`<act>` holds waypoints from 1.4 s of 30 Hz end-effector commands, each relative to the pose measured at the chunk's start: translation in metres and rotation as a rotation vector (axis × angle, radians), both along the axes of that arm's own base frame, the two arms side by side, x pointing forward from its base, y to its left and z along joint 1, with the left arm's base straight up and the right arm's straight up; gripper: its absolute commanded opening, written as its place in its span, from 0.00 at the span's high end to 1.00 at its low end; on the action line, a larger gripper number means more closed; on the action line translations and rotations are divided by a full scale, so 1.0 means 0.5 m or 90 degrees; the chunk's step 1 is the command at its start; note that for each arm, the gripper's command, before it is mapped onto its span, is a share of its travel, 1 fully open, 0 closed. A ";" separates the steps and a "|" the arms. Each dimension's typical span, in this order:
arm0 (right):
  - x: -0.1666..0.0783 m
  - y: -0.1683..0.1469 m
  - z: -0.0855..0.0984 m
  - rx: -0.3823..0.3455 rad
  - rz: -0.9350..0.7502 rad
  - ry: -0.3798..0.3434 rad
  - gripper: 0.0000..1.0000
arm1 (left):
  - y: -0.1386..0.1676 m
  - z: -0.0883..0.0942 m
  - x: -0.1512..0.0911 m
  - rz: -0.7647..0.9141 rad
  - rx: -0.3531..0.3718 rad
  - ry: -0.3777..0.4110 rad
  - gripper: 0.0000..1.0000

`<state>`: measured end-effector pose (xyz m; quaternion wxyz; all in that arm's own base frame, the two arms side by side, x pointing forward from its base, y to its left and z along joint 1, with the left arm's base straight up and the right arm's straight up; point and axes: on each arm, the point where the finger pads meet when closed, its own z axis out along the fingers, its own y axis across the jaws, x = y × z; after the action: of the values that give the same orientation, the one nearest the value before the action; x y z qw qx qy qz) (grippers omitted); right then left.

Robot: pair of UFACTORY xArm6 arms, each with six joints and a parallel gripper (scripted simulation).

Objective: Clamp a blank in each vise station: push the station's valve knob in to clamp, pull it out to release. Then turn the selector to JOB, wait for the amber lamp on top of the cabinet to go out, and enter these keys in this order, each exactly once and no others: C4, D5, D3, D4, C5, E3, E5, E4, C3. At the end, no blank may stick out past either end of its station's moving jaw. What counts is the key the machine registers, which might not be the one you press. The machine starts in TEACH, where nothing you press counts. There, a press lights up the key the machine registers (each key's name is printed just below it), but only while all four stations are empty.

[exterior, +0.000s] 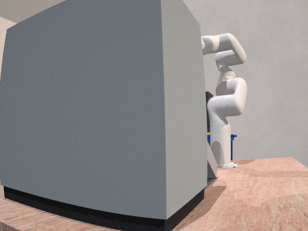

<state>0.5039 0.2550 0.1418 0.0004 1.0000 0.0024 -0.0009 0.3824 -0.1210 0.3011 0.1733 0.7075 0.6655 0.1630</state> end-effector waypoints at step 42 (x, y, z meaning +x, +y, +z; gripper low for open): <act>0.005 0.002 -0.029 0.002 0.000 -0.004 1.00 | -0.001 0.005 0.002 0.000 -0.001 -0.003 0.00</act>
<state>0.5046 0.2550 0.1248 0.0002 1.0000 0.0023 -0.0004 0.3824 -0.1210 0.3011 0.1733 0.7075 0.6655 0.1630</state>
